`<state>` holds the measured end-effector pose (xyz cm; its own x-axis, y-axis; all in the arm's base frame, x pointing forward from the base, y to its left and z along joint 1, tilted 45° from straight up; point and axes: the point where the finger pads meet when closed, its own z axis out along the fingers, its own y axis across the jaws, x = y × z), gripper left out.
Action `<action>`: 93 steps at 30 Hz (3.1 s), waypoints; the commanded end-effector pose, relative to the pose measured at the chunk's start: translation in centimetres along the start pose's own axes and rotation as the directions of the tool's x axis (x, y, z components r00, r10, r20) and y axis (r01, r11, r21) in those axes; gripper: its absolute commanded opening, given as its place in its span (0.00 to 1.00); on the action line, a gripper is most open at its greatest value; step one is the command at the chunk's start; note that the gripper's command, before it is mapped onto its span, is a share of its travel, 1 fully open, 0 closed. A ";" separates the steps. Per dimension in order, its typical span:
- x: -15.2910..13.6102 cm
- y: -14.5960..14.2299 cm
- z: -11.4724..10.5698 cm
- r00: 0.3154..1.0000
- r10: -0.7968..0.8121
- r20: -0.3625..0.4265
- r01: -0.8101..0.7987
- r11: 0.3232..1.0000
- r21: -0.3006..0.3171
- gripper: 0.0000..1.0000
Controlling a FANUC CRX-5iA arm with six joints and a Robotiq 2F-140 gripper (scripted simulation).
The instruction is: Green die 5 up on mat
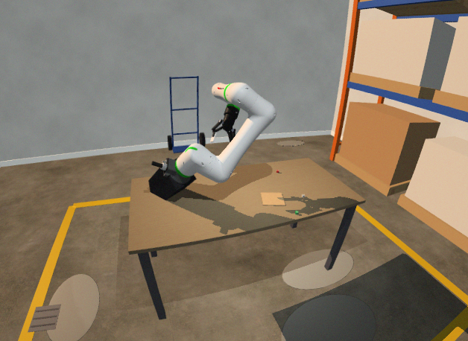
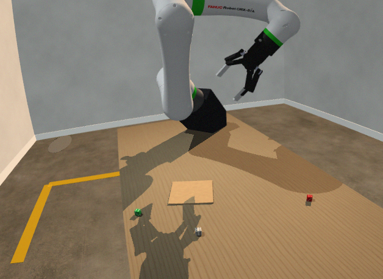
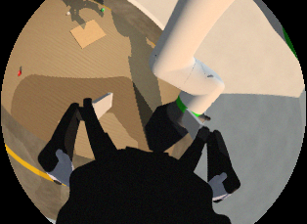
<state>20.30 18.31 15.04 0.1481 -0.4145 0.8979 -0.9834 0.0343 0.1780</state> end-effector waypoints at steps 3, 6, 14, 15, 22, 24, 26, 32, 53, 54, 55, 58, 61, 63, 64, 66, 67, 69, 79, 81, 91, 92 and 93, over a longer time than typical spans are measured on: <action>0.8 -3.7 0.0 0.993 -0.015 0.121 0.015 1.000 0.001 1.00; 2.0 -7.2 0.2 0.974 -0.020 0.224 0.017 1.000 0.014 1.00; 6.0 -14.3 1.1 0.916 -0.016 0.400 -0.012 0.998 0.069 1.00; 6.0 -14.3 1.1 0.916 -0.016 0.400 -0.012 0.998 0.069 1.00; 10.6 -19.6 2.5 0.866 -0.005 0.500 -0.068 0.989 0.128 1.00; 13.3 -21.7 3.4 0.842 0.002 0.539 -0.106 0.981 0.162 1.00; 13.6 -22.1 3.5 0.842 0.002 0.539 -0.106 0.981 0.162 1.00; 20.1 -25.9 6.0 0.807 0.022 0.590 -0.195 0.953 0.231 1.00; 38.5 -29.7 13.8 0.803 0.094 0.588 -0.376 0.846 0.378 1.00; 41.2 -29.5 15.0 0.809 0.109 0.577 -0.396 0.828 0.398 1.00; 41.2 -29.5 15.0 0.809 0.109 0.577 -0.396 0.828 0.398 1.00; 43.5 -29.2 16.0 0.815 0.123 0.566 -0.410 0.813 0.414 1.00; 46.6 -28.6 17.3 0.824 0.142 0.548 -0.427 0.792 0.437 1.00; 47.4 -28.4 17.7 0.827 0.148 0.542 -0.431 0.786 0.443 1.00; 47.4 -28.4 17.7 0.827 0.148 0.542 -0.431 0.786 0.443 1.00; 48.1 -28.3 17.9 0.829 0.153 0.538 -0.434 0.782 0.447 1.00; 48.1 -28.2 18.0 0.829 0.153 0.537 -0.434 0.782 0.447 1.00; 48.1 -28.2 18.0 0.829 0.153 0.537 -0.434 0.782 0.447 1.00; 48.1 -28.3 18.0 0.829 0.153 0.537 -0.434 0.782 0.447 1.00; 48.1 -28.3 18.0 0.829 0.153 0.537 -0.434 0.782 0.447 1.00; 46.5 -31.1 21.4 0.829 0.154 0.537 -0.434 0.784 0.445 1.00; 46.3 -31.6 21.9 0.829 0.154 0.537 -0.434 0.784 0.445 1.00; 46.0 -32.0 22.5 0.829 0.154 0.537 -0.434 0.784 0.445 1.00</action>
<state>54.94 -20.93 43.37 -0.0850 -0.8272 0.5554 -0.8823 -0.1965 -0.4277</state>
